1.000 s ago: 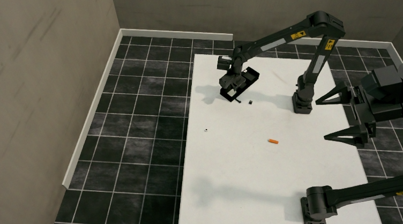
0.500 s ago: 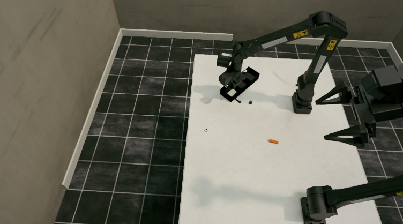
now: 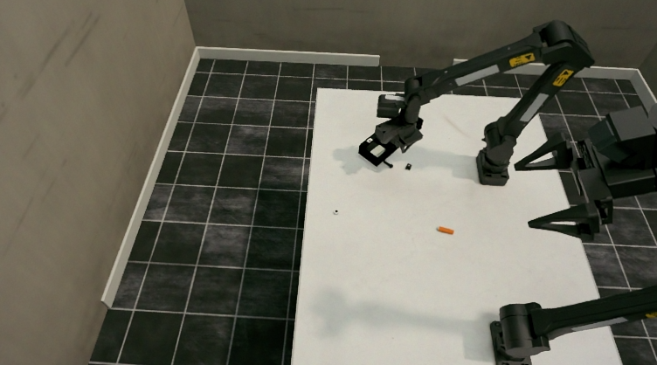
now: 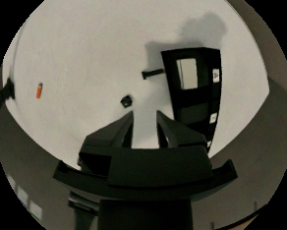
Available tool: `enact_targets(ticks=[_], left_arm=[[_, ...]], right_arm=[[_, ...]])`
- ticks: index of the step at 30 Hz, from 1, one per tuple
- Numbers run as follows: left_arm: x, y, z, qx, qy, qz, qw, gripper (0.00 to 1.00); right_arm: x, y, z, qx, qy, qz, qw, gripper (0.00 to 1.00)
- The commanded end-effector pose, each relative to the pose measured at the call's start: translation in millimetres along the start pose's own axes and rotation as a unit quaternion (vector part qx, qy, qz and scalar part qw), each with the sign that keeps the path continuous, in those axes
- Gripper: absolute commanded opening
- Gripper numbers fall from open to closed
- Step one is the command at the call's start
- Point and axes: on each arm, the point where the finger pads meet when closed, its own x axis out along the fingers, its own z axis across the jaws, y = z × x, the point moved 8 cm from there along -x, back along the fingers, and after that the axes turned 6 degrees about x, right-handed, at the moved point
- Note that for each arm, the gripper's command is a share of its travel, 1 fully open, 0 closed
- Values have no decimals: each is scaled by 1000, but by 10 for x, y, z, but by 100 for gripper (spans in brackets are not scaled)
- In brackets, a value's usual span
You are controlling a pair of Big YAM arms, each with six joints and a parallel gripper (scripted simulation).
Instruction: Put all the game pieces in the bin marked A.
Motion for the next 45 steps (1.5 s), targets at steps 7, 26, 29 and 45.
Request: enact_targets(ticks=[7, 26, 29, 45], left_arm=[[-164, -33, 16, 2, -4, -15, 1000, 100], [-164, -33, 16, 2, -4, -15, 1000, 100], [-164, -33, 16, 2, -4, -15, 1000, 100], [-164, -33, 16, 2, -4, -15, 1000, 100]], right_arm=[[-132, 77, 269, 150, 4, -8, 989, 30], [-188, 27, 200, 382, -4, -5, 924, 30], [-139, 86, 190, 417, -3, -4, 909, 30], [-58, 198, 320, 508, 4, -6, 861, 30]])
